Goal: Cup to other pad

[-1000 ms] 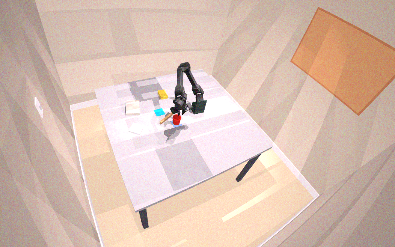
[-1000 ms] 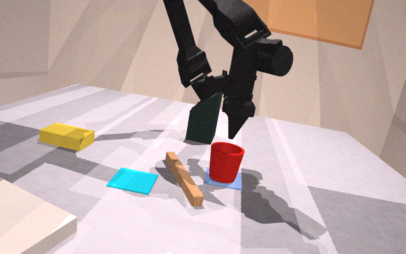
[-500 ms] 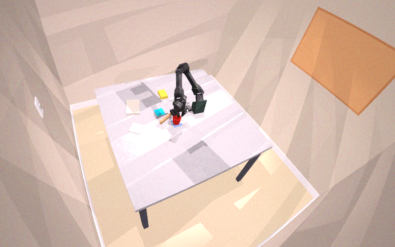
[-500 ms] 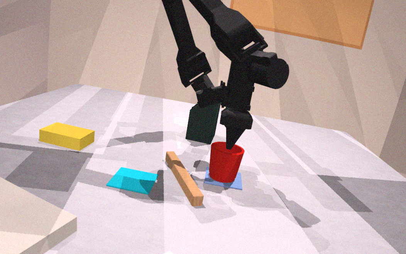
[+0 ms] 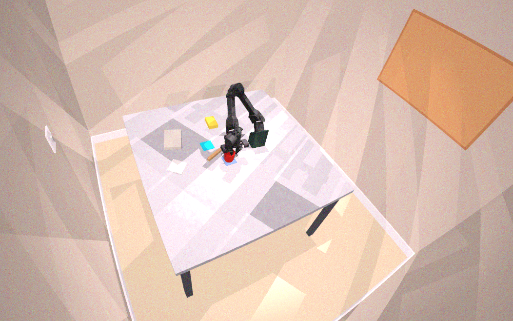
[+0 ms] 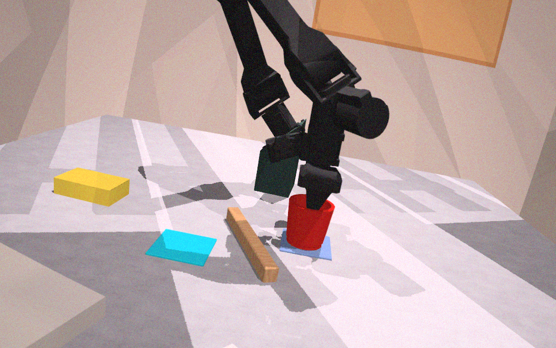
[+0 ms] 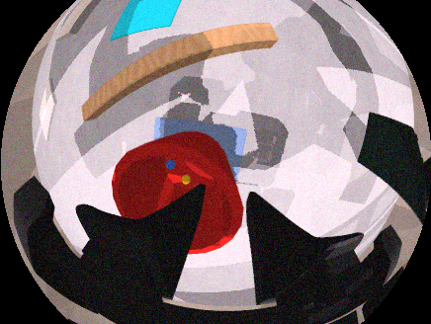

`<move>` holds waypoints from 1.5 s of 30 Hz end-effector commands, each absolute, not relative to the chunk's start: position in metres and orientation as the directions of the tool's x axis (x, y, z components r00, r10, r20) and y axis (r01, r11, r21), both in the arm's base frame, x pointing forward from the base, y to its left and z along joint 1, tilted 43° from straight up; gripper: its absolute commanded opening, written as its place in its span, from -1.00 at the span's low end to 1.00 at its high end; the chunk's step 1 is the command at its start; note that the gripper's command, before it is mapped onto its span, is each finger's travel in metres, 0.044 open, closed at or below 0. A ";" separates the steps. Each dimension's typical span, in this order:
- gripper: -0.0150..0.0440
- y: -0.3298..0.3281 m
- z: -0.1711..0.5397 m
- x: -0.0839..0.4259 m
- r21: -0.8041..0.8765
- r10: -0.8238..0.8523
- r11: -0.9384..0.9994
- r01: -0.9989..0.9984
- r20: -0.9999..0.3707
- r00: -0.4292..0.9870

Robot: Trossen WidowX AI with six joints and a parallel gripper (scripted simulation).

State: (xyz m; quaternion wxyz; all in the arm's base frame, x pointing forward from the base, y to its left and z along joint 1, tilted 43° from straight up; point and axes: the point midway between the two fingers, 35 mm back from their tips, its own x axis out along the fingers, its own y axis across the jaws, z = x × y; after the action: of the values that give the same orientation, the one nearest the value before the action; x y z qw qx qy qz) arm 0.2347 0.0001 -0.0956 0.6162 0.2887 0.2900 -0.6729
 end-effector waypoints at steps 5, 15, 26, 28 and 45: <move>0.01 -0.007 -0.101 0.232 -0.040 -0.666 -0.070 0.997 -0.742 -0.077; -0.26 -0.005 -0.100 0.233 -0.037 -0.663 -0.074 0.997 -0.744 -0.077; -0.49 -0.005 -0.100 0.233 -0.037 -0.663 -0.074 0.997 -0.744 -0.077; -0.49 -0.005 -0.100 0.233 -0.037 -0.663 -0.074 0.997 -0.744 -0.077; -0.49 0.026 -0.065 0.238 -0.040 -0.665 -0.070 0.997 -0.743 -0.076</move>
State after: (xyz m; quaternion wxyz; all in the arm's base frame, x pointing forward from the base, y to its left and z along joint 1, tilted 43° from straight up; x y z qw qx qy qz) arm 0.2381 0.0234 -0.0679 0.6196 0.2839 0.2915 -0.6712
